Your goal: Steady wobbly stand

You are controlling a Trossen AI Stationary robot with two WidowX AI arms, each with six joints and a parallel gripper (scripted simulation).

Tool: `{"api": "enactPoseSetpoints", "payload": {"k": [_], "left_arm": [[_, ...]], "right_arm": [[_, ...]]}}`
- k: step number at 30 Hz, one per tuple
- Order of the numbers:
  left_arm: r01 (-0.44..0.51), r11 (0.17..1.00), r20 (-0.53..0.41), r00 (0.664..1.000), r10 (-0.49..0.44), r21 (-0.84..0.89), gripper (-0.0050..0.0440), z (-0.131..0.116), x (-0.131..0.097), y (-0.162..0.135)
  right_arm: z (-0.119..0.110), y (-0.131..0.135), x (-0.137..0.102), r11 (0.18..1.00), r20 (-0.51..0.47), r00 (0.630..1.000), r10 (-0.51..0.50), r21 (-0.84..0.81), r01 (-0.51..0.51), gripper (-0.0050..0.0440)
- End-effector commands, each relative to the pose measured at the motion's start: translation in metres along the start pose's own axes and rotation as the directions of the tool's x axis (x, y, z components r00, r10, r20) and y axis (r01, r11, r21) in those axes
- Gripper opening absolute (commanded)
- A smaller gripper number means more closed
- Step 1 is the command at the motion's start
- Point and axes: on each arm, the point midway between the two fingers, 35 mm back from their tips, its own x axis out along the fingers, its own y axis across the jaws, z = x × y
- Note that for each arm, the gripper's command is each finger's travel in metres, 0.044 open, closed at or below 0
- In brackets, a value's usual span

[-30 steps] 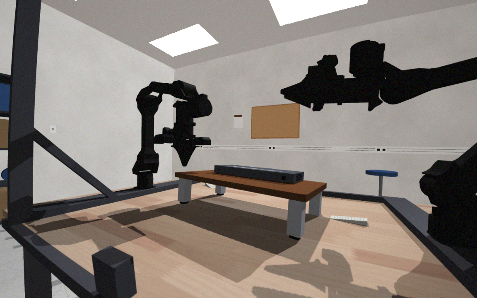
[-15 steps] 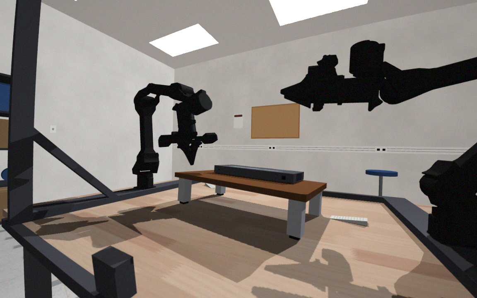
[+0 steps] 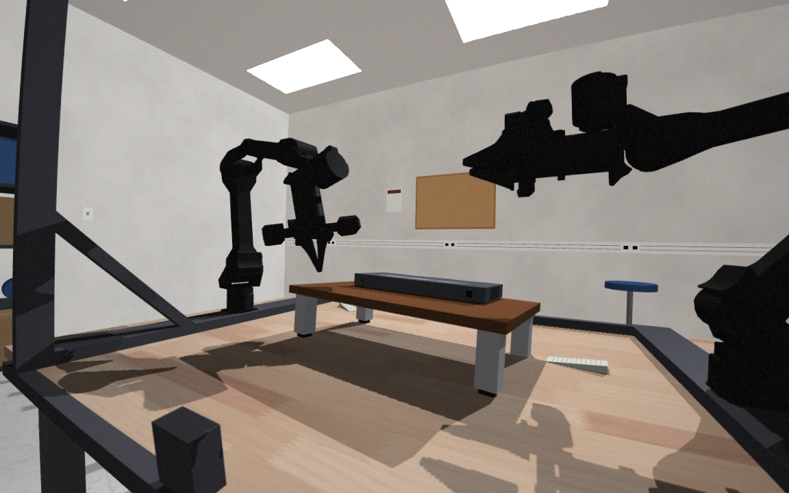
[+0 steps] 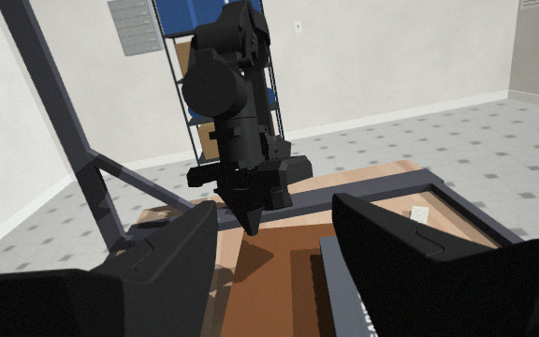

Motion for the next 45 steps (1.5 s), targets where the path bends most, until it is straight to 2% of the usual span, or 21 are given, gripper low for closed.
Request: {"api": "enactPoseSetpoints", "payload": {"k": [1, 6, 10, 16, 20, 27, 29, 30, 31, 33, 38, 44, 45], "left_arm": [[0.088, 0.985, -0.101, 0.992, -0.074, 0.147, -0.005, -0.007, -0.012, -0.012], [0.184, 0.935, -0.178, 0.975, -0.134, 0.304, -0.005, -0.012, -0.017, -0.022], [0.27, 0.867, -0.237, 0.954, -0.182, 0.42, -0.005, -0.017, -0.022, -0.028], [0.309, 0.829, -0.263, 0.943, -0.204, 0.466, -0.005, -0.019, -0.025, -0.032], [0.416, 0.698, -0.335, 0.906, -0.26, 0.583, -0.005, -0.026, -0.034, -0.038], [0.541, 0.469, -0.422, 0.84, -0.341, 0.698, -0.005, -0.031, -0.047, -0.049], [0.541, 0.469, -0.422, 0.84, -0.341, 0.698, -0.005, -0.031, -0.047, -0.049], [0.555, 0.432, -0.433, 0.83, -0.352, 0.711, -0.005, -0.031, -0.05, -0.051], [0.55, 0.447, -0.429, 0.834, -0.348, 0.706, -0.005, -0.032, -0.049, -0.051], [0.566, 0.403, -0.443, 0.82, -0.361, 0.719, -0.005, -0.032, -0.052, -0.052], [0.619, 0.167, -0.51, 0.748, -0.425, 0.767, -0.005, -0.036, -0.067, -0.059], [0.615, -0.073, -0.566, 0.666, -0.485, 0.786, -0.005, -0.038, -0.082, -0.065], [0.615, -0.073, -0.566, 0.666, -0.485, 0.786, -0.005, -0.038, -0.082, -0.065]], "right_arm": [[-0.002, -0.012, 0.003, 0.984, -0.063, 0.997, -0.043, 0.17, 0.053, 0.02], [-0.018, -0.026, 0.004, 0.926, -0.163, 0.983, -0.089, 0.349, 0.142, 0.02], [-0.032, -0.037, 0.003, 0.849, -0.244, 0.962, -0.125, 0.475, 0.231, 0.02], [-0.04, -0.043, 0.002, 0.801, -0.285, 0.948, -0.142, 0.53, 0.279, 0.02], [-0.059, -0.056, -0.004, 0.654, -0.384, 0.905, -0.183, 0.639, 0.404, 0.02], [-0.082, -0.073, -0.015, 0.386, -0.512, 0.827, -0.231, 0.732, 0.561, 0.02], [-0.082, -0.073, -0.015, 0.386, -0.512, 0.827, -0.231, 0.732, 0.561, 0.02], [-0.085, -0.075, -0.017, 0.343, -0.53, 0.814, -0.237, 0.738, 0.58, 0.02], [-0.084, -0.073, -0.016, 0.357, -0.525, 0.819, -0.233, 0.737, 0.574, 0.02], [-0.088, -0.077, -0.019, 0.3, -0.548, 0.801, -0.242, 0.743, 0.599, 0.02], [-0.108, -0.088, -0.034, 0.031, -0.649, 0.712, -0.268, 0.733, 0.679, 0.02], [-0.122, -0.099, -0.051, -0.248, -0.736, 0.612, -0.289, 0.675, 0.695, 0.02], [-0.122, -0.099, -0.051, -0.248, -0.736, 0.612, -0.289, 0.675, 0.695, 0.02]]}}
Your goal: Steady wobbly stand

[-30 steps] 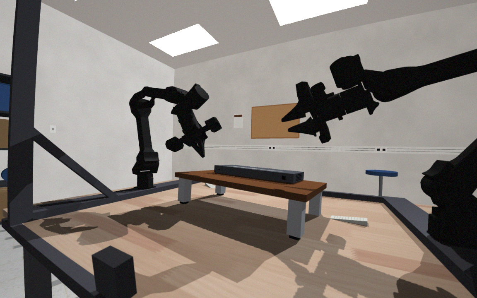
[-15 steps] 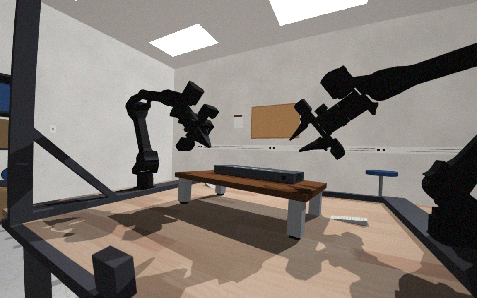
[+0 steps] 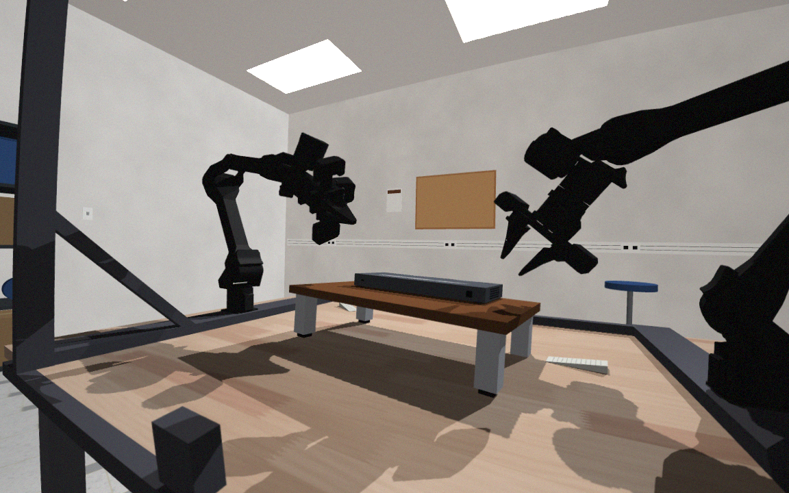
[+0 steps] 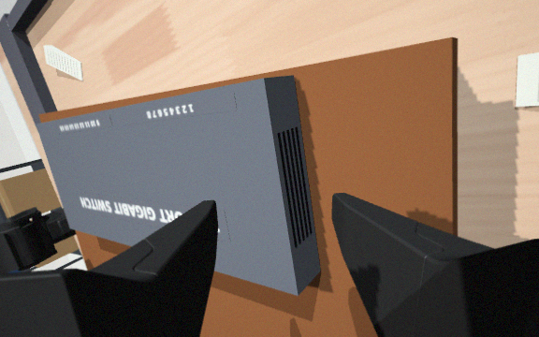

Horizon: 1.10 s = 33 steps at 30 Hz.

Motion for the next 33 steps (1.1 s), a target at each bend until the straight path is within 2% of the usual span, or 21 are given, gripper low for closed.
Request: {"api": "enactPoseSetpoints", "payload": {"k": [1, 6, 11, 16, 18, 22, 24, 26, 29, 33], "left_arm": [[0.074, 0.992, 0.044, 0.996, -0.079, 0.103, -0.005, 0.011, -0.009, -0.01], [0.113, 0.969, 0.078, 0.988, -0.133, 0.222, -0.005, 0.016, -0.015, -0.016], [0.148, 0.895, 0.135, 0.966, -0.223, 0.422, -0.005, 0.025, -0.026, -0.027], [0.138, 0.798, 0.185, 0.936, -0.298, 0.587, -0.005, 0.032, -0.036, -0.035], [0.138, 0.798, 0.185, 0.936, -0.298, 0.587, -0.005, 0.032, -0.036, -0.035], [0.127, 0.758, 0.203, 0.923, -0.326, 0.64, -0.005, 0.035, -0.041, -0.038], [0.099, 0.693, 0.23, 0.902, -0.366, 0.714, -0.005, 0.039, -0.048, -0.041], [0.069, 0.637, 0.252, 0.881, -0.4, 0.768, -0.005, 0.042, -0.055, -0.045], [0.015, 0.558, 0.281, 0.853, -0.441, 0.83, -0.005, 0.046, -0.063, -0.049], [-0.068, 0.457, 0.315, 0.813, -0.489, 0.887, -0.005, 0.051, -0.074, -0.053]], "right_arm": [[0.007, 0.003, -0.006, 0.992, 0.019, 0.999, -0.032, 0.122, 0.029, 0.02], [0.013, -0.011, -0.006, 0.958, 0.028, 0.994, -0.11, 0.268, 0.098, 0.02], [0.022, -0.032, -0.008, 0.854, 0.041, 0.973, -0.228, 0.488, 0.18, 0.02], [0.029, -0.05, -0.014, 0.711, 0.051, 0.941, -0.334, 0.67, 0.216, 0.02], [0.029, -0.05, -0.014, 0.711, 0.051, 0.941, -0.334, 0.67, 0.216, 0.02], [0.031, -0.057, -0.016, 0.644, 0.05, 0.925, -0.375, 0.733, 0.221, 0.02], [0.035, -0.067, -0.021, 0.545, 0.052, 0.901, -0.431, 0.811, 0.214, 0.02], [0.035, -0.106, -0.008, 0.437, 0.037, 0.836, -0.547, 0.865, 0.248, 0.02], [0.038, -0.112, 0.0, 0.336, 0.03, 0.839, -0.543, 0.924, 0.184, 0.02], [0.041, -0.135, 0.005, 0.177, 0.017, 0.795, -0.607, 0.978, 0.114, 0.02]]}}
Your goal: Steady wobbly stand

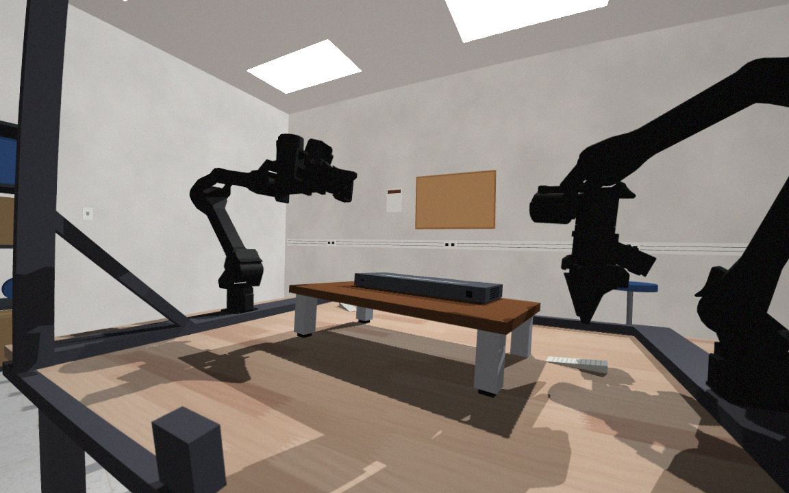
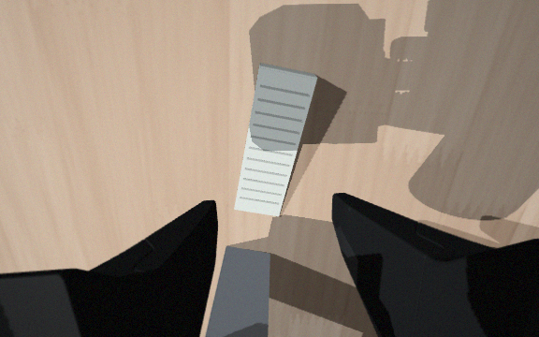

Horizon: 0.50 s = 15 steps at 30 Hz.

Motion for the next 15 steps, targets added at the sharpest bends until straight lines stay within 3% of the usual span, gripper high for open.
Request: {"api": "enactPoseSetpoints", "payload": {"k": [1, 6, 10, 15], "left_arm": [[-0.01, 0.991, 0.099, 0.995, -0.003, 0.13, -0.005, 0.018, -0.008, 0.003], [-0.013, 0.989, 0.112, 0.994, -0.003, 0.146, -0.005, 0.021, -0.009, 0.003], [0.001, 0.995, 0.098, 0.995, -0.011, 0.102, -0.005, 0.023, -0.006, -0.001], [-0.005, 0.995, 0.093, 0.996, -0.004, 0.101, -0.005, 0.022, -0.006, 0.0]], "right_arm": [[0.011, 0.0, 0.016, 0.986, 0.041, 0.999, -0.029, 0.168, 0.022, 0.02], [0.02, -0.003, 0.023, 0.96, 0.071, 0.996, -0.05, 0.278, 0.028, 0.02], [0.011, 0.001, 0.013, 0.975, 0.04, 0.999, -0.017, 0.224, 0.008, 0.02], [0.02, -0.005, 0.022, 0.977, 0.086, 0.995, -0.045, 0.213, 0.026, 0.02]]}}
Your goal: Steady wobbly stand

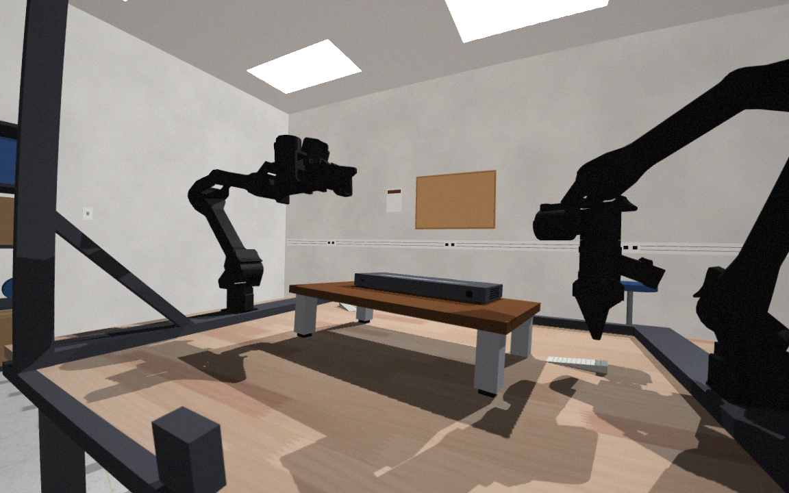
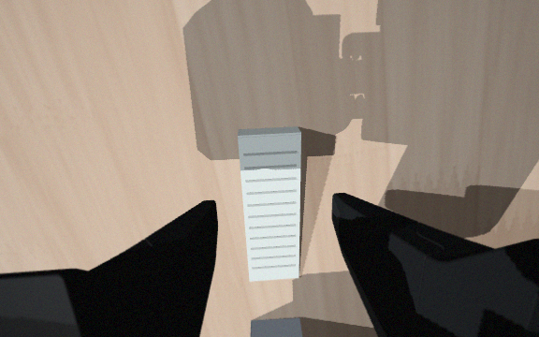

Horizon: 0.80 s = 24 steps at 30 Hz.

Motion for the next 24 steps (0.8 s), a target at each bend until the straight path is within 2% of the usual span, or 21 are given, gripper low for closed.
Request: {"api": "enactPoseSetpoints", "payload": {"k": [1, 15, 16, 21, 24], "left_arm": [[0.006, 1.0, 0.031, 1.0, -0.006, -0.004, -0.005, 0.014, -0.001, -0.002], [0.005, 1.0, 0.036, 0.999, -0.005, -0.003, -0.005, 0.016, -0.001, -0.002], [0.005, 1.0, 0.036, 0.999, -0.005, -0.003, -0.005, 0.016, -0.001, -0.002], [0.005, 1.0, 0.036, 0.999, -0.005, -0.003, -0.005, 0.016, -0.001, -0.002], [0.005, 1.0, 0.036, 0.999, -0.005, -0.003, -0.005, 0.016, -0.001, -0.002]], "right_arm": [[0.0, 0.0, 0.0, 1.0, 0.003, 1.0, 0.005, -0.016, -0.005, 0.02], [-0.001, -0.001, -0.003, 1.0, -0.015, 1.0, 0.007, -0.009, -0.007, 0.02], [0.001, -0.001, 0.006, 1.0, -0.001, 1.0, 0.002, -0.004, -0.002, 0.02], [-0.001, -0.001, 0.005, 1.0, -0.005, 1.0, 0.003, -0.006, -0.003, 0.02], [0.002, -0.001, 0.017, 1.0, 0.003, 1.0, -0.001, -0.002, 0.001, 0.02]]}}
